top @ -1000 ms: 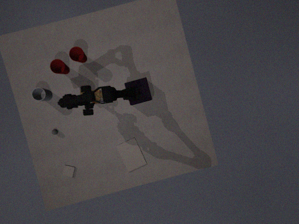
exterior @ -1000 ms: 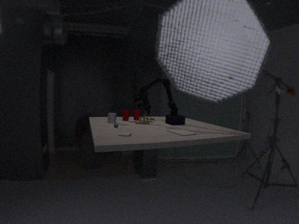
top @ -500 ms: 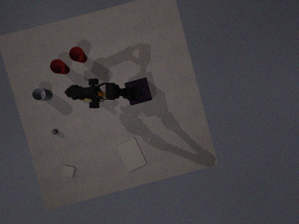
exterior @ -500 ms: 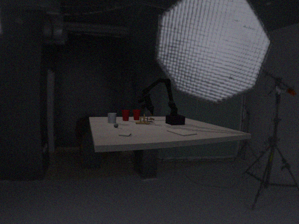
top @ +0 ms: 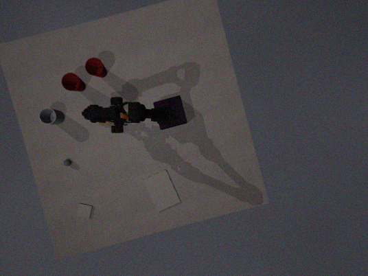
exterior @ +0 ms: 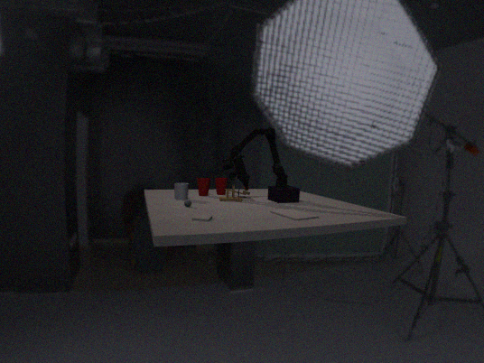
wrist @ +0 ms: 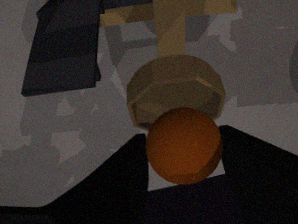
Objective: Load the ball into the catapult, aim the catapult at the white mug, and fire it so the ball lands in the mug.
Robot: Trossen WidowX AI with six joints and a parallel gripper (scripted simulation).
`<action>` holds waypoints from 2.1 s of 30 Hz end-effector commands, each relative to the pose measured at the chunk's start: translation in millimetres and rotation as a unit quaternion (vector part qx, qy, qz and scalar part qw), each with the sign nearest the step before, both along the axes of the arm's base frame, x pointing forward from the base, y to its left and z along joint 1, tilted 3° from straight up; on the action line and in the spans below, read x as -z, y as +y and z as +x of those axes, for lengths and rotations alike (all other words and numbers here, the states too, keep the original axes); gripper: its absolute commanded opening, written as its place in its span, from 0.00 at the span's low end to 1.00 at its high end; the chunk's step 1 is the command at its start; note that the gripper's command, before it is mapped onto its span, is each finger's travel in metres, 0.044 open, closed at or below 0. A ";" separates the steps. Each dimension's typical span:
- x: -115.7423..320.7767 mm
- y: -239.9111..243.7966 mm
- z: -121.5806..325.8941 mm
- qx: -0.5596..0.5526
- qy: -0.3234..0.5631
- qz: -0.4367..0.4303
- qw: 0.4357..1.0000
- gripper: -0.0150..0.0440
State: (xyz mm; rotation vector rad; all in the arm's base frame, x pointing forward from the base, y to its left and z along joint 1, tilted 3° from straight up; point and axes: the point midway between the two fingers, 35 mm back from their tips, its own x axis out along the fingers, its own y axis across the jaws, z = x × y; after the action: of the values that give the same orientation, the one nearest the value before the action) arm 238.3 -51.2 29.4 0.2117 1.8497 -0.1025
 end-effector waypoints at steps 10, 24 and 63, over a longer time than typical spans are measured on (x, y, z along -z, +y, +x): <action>2.8 0.1 0.0 0.000 0.000 0.000 1.000 0.34; -87.7 -3.8 -1.5 -0.002 0.003 0.002 1.000 0.97; -208.6 -87.4 282.7 -0.026 -0.507 -0.132 0.851 1.00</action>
State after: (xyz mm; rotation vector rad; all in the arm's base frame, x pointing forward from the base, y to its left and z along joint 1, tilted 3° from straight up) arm 499.3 -131.9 217.8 0.0273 0.8668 -0.1656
